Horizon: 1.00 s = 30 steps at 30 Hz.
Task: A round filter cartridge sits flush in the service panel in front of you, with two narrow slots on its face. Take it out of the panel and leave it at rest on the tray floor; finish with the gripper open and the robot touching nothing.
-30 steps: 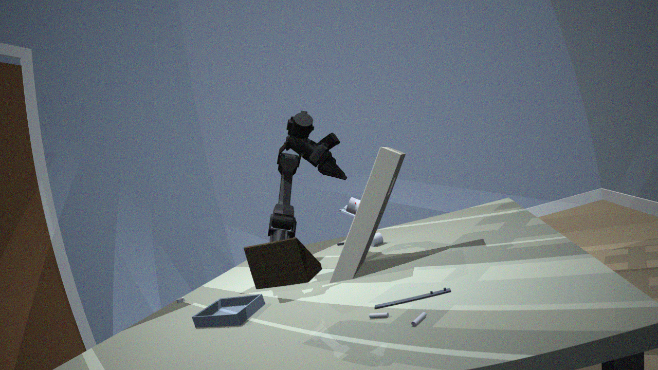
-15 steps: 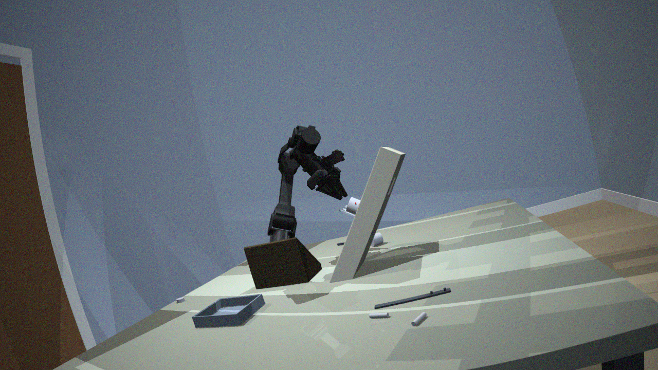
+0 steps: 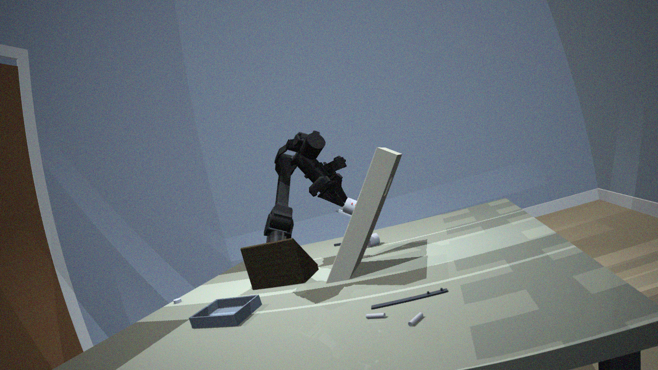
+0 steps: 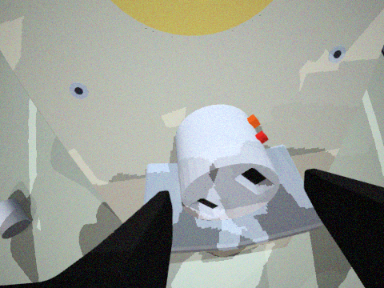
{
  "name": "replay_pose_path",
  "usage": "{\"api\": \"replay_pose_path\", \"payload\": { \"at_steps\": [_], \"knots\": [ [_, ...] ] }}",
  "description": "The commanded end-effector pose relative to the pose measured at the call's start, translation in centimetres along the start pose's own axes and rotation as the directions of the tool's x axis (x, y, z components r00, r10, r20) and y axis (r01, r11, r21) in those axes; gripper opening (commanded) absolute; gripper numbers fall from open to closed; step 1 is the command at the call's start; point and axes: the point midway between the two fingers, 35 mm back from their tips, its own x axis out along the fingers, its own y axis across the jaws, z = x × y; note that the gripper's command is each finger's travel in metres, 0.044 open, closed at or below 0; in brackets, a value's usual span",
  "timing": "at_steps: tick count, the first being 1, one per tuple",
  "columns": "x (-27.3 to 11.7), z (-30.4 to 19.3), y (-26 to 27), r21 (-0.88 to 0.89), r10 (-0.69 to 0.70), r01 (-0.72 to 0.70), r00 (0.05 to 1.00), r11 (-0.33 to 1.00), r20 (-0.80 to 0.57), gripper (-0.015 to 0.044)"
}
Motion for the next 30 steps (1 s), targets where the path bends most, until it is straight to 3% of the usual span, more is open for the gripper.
{"api": "replay_pose_path", "payload": {
  "at_steps": [1,7,24,30],
  "knots": [
    [0.61,-0.04,0.11,0.003,0.004,-0.004,1.0,1.0,0.002,0.0305],
    [1.44,-0.07,0.2,0.003,0.007,-0.007,1.0,1.0,0.003,0.0305],
    [1.09,-0.03,0.11,-0.001,0.002,-0.002,1.0,1.0,0.001,0.0191],
    [0.87,0.47,0.13,0.0,0.004,-0.004,1.0,1.0,0.002,0.0034]
  ]
}}
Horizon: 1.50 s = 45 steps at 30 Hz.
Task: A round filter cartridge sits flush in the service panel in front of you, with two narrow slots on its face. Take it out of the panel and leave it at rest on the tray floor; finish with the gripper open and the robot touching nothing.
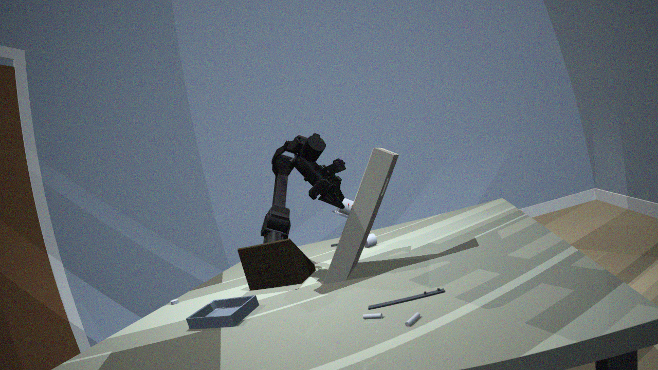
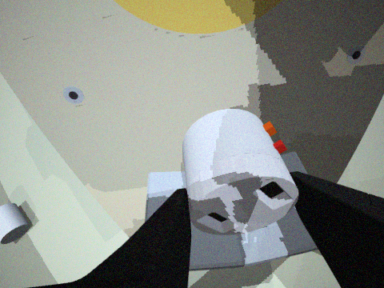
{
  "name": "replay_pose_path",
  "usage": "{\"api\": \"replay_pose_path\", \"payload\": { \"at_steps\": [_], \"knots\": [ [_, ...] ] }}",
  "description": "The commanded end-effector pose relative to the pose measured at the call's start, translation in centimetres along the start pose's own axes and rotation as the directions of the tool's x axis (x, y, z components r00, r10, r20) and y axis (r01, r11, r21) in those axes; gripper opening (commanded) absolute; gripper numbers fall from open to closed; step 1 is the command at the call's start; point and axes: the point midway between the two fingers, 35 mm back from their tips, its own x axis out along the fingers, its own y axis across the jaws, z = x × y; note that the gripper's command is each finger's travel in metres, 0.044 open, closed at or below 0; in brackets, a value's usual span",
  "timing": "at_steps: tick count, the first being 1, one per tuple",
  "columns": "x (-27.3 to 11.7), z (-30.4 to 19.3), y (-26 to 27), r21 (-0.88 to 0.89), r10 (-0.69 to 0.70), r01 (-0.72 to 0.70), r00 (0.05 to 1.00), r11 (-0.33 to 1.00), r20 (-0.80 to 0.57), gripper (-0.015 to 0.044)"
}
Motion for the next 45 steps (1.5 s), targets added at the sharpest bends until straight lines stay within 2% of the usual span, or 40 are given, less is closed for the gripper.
{"api": "replay_pose_path", "payload": {
  "at_steps": [1,9,26,45],
  "knots": [
    [-0.3,0.7,-0.1,-0.003,-0.003,0.003,1.0,1.0,-0.001,0.0008],
    [-1.7,2.3,-0.1,-0.001,-0.001,0.001,1.0,1.0,0.001,0.0],
    [-9.9,2.8,-0.2,0.001,-0.001,0.001,1.0,1.0,-0.001,0.0],
    [-8.7,2.7,-9.1,-0.003,-0.004,0.004,1.0,1.0,0.001,0.0]
  ]
}}
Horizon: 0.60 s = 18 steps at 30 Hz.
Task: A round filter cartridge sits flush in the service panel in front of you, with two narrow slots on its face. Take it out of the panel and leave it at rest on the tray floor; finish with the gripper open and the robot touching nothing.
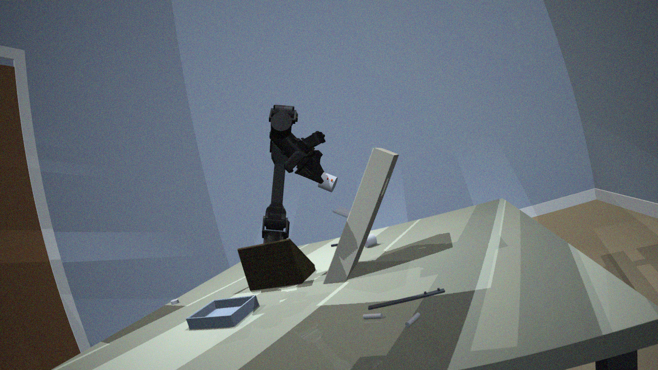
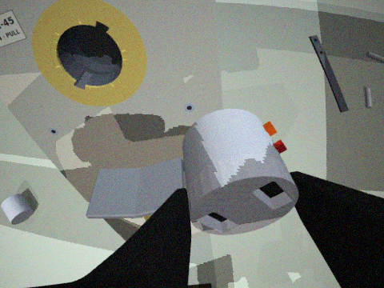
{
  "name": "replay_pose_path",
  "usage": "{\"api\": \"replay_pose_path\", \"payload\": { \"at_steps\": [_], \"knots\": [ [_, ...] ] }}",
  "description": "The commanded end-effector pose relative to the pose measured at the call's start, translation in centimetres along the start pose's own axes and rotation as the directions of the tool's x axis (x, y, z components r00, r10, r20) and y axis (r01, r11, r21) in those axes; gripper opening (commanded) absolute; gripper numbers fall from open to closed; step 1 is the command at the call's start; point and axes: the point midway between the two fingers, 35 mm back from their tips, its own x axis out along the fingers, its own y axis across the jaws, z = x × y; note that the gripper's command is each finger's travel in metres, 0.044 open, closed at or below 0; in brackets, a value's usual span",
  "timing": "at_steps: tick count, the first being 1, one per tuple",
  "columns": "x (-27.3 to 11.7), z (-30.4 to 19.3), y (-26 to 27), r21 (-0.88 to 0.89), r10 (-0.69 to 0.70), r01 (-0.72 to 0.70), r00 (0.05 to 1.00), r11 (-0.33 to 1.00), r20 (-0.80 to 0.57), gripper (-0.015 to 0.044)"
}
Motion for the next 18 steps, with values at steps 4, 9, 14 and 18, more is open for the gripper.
{"api": "replay_pose_path", "payload": {
  "at_steps": [4,9,14,18],
  "knots": [
    [-0.3,-1.0,-1.8,0.09,-0.051,0.052,0.999,0.995,-0.02,0.0],
    [-0.9,-3.2,-5.2,0.269,-0.152,0.163,0.986,0.949,-0.062,0.0],
    [-1.8,-5.6,-8.5,0.44,-0.251,0.273,0.962,0.856,-0.108,0.0],
    [-2.5,-7.6,-11.0,0.566,-0.326,0.35,0.934,0.746,-0.148,0.0]
  ]
}}
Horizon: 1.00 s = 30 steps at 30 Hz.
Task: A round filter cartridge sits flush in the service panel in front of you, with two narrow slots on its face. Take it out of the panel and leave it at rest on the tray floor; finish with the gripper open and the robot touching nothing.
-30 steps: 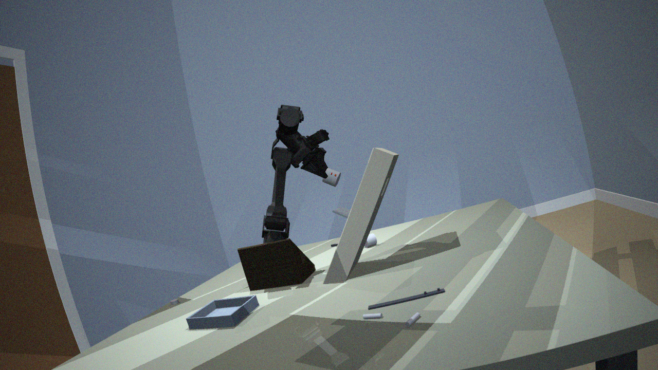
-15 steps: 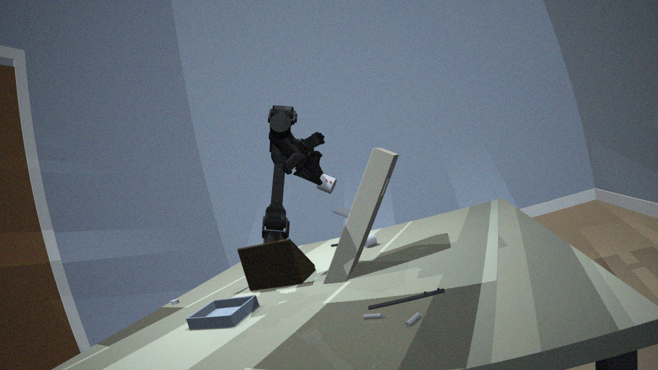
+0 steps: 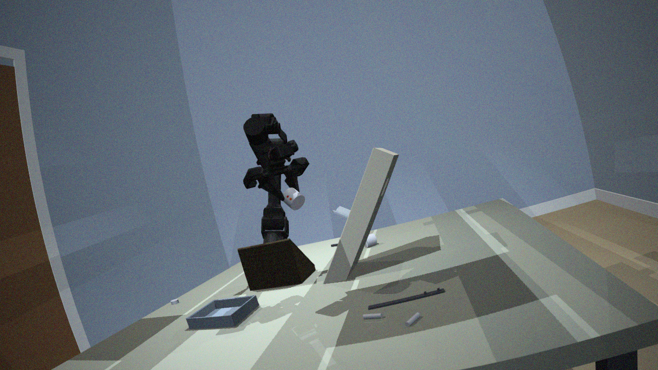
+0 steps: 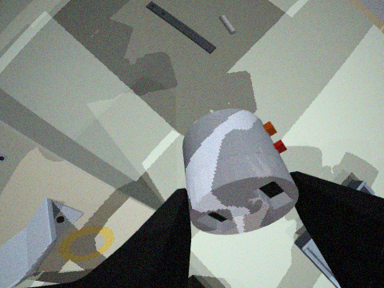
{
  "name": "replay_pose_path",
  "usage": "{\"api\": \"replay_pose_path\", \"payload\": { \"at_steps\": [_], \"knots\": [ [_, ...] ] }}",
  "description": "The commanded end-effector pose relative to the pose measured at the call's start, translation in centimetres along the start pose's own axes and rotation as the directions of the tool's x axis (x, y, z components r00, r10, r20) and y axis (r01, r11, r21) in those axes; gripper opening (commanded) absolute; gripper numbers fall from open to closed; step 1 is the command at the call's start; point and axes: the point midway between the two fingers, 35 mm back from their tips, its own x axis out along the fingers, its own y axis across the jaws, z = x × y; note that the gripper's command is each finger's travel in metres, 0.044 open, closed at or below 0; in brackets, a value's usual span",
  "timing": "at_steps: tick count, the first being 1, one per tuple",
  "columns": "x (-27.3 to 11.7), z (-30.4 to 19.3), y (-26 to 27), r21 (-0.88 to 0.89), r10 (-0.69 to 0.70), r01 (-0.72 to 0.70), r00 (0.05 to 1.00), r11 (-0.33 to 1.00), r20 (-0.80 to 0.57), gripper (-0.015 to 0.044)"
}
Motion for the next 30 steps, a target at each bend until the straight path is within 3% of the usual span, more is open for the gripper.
{"api": "replay_pose_path", "payload": {
  "at_steps": [1,9,16,30],
  "knots": [
    [0.1,-0.5,-2.9,0.145,-0.08,0.078,0.997,0.986,0.005,0.0],
    [0.1,-1.9,-8.7,0.44,-0.242,0.218,0.97,0.871,-0.003,0.0],
    [0.5,-2.7,-9.9,0.473,-0.263,0.236,0.965,0.849,-0.01,0.0],
    [3.9,-11.6,-17.7,0.699,-0.402,0.357,0.909,0.62,-0.107,0.0]
  ]
}}
